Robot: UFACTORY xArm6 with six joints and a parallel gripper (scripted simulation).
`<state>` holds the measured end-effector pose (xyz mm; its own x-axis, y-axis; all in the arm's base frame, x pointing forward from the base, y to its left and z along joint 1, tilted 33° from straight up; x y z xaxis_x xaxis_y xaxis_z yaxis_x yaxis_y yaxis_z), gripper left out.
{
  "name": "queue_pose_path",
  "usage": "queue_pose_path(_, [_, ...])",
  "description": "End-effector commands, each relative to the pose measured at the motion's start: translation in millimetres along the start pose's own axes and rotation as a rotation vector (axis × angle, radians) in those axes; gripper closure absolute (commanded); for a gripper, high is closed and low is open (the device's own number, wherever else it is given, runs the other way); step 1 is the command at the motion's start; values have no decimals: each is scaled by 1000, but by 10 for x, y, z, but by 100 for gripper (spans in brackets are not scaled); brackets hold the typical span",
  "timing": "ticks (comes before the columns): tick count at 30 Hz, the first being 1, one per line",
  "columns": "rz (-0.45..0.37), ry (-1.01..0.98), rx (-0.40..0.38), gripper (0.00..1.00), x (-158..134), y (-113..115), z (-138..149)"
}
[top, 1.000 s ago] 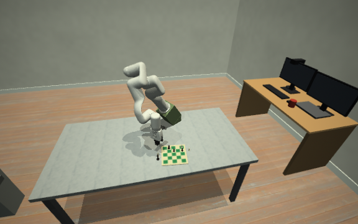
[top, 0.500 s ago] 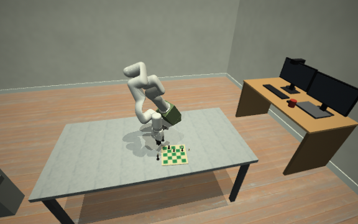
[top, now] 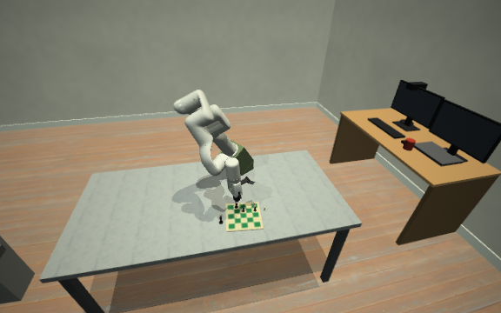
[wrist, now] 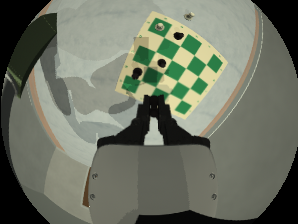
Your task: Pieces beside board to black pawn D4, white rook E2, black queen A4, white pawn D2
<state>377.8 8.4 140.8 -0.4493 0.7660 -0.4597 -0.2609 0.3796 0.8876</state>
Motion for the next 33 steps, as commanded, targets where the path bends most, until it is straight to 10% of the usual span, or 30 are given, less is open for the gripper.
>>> queue_pose_path(1, [-77,-269,-4,100,437,-32,289])
queue_pose_path(33, [-93,-461,-14,100,717,-128,420])
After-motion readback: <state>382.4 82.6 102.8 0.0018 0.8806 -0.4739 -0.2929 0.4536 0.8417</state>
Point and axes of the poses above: the point where the finger pads meet when closed, its own y axis back along the fingers, its own z axis across the jaws, x = y × z, the point moved 9 cm from there along y, back along the fingers, and after that the axes turned 10 degrees about y, right-handed, at the moved point
